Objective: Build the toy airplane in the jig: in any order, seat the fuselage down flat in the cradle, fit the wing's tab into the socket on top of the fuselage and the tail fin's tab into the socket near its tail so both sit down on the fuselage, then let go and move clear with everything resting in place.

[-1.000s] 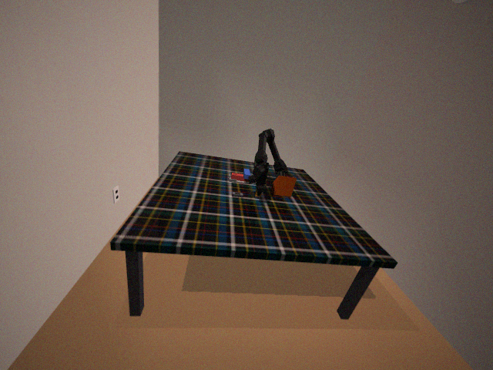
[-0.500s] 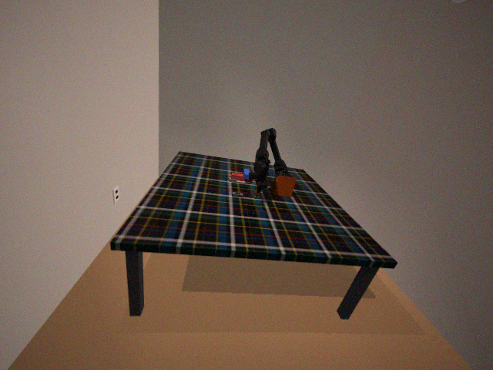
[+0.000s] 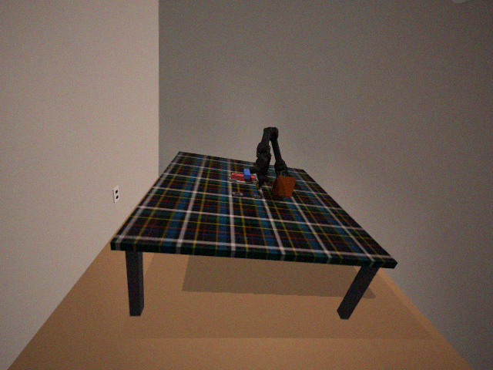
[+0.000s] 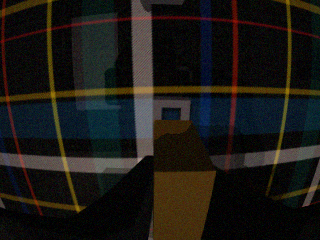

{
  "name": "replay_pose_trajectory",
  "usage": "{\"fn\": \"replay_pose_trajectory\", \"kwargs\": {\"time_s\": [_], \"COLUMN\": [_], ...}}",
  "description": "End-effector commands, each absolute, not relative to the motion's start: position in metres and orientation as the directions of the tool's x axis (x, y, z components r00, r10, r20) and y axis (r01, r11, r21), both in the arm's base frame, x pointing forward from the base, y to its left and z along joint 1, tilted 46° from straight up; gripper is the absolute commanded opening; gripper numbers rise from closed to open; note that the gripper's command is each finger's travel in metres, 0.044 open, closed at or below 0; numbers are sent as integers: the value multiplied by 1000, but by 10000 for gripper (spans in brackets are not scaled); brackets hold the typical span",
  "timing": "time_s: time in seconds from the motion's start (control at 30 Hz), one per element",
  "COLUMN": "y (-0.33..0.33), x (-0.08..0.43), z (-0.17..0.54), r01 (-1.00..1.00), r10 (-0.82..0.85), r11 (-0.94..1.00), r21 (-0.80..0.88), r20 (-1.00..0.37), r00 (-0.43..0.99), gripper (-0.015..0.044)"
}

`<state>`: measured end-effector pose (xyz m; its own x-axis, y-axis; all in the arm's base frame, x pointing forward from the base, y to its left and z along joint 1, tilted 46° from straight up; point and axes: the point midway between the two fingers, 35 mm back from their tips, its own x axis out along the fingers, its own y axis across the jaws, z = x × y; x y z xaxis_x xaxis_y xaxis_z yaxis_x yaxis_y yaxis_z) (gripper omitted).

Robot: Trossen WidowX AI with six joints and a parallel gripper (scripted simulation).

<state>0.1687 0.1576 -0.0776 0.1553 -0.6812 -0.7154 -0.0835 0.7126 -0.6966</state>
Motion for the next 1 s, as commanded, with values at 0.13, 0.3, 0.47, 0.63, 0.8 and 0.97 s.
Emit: {"fn": "replay_pose_trajectory", "kwargs": {"time_s": [0.13,0.3,0.47,0.63,0.8,0.97], "y": [178,186,193,196,195,193], "x": [164,160,155,153,159,171], "z": [-56,-44,-32,-26,-24,-19], "r01": [-68,-63,-58,-56,-60,-67], "r10": [-676,-682,-689,-692,-688,-680], "r11": [721,717,712,710,714,721], "r21": [-689,-694,-699,-702,-698,-690], "r20": [-722,-718,-713,-710,-714,-722], "r00": [147,140,134,131,130,128], "gripper": [0,0,0,0,0,0]}}
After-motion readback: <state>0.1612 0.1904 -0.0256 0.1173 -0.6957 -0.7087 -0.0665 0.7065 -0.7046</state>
